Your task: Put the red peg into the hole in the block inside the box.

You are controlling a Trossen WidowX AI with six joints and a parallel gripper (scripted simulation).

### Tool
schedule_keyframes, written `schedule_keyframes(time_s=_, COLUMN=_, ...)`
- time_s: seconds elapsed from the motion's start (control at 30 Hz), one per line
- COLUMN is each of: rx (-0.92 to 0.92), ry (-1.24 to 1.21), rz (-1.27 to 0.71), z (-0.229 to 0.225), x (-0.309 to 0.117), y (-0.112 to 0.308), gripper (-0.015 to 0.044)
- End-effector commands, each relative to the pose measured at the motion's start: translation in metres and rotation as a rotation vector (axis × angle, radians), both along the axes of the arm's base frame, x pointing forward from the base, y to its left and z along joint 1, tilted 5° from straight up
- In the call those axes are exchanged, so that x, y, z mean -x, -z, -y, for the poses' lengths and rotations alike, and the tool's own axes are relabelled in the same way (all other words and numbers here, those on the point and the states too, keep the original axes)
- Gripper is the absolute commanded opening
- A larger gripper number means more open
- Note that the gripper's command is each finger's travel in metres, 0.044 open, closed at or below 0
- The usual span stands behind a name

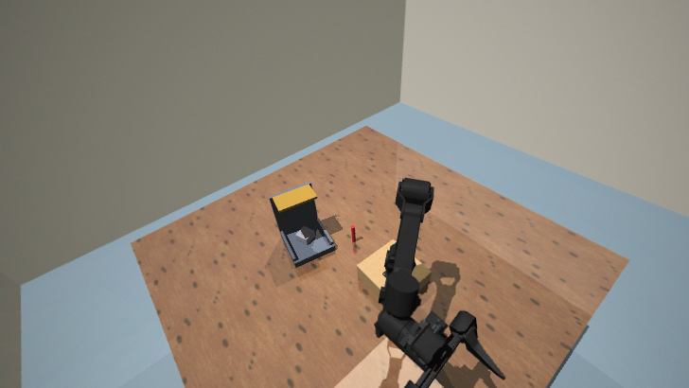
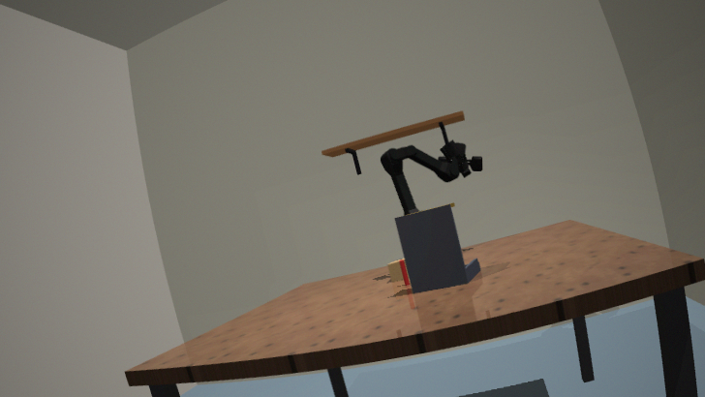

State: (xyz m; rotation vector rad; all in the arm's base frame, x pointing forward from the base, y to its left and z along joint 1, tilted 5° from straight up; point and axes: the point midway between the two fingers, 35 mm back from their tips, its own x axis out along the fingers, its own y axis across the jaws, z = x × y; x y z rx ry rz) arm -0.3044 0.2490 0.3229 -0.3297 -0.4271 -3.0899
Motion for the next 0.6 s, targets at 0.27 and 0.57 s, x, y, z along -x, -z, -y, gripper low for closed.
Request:
schedule_keyframes(time_s=0.27, rx=-0.168, ry=0.371, rz=0.077, z=-0.065, x=-0.06, y=0.015, gripper=0.044)
schedule_keyframes(time_s=0.57, rx=-0.281, ry=0.624, rz=0.189, z=-0.102, x=-0.113, y=0.029, gripper=0.044)
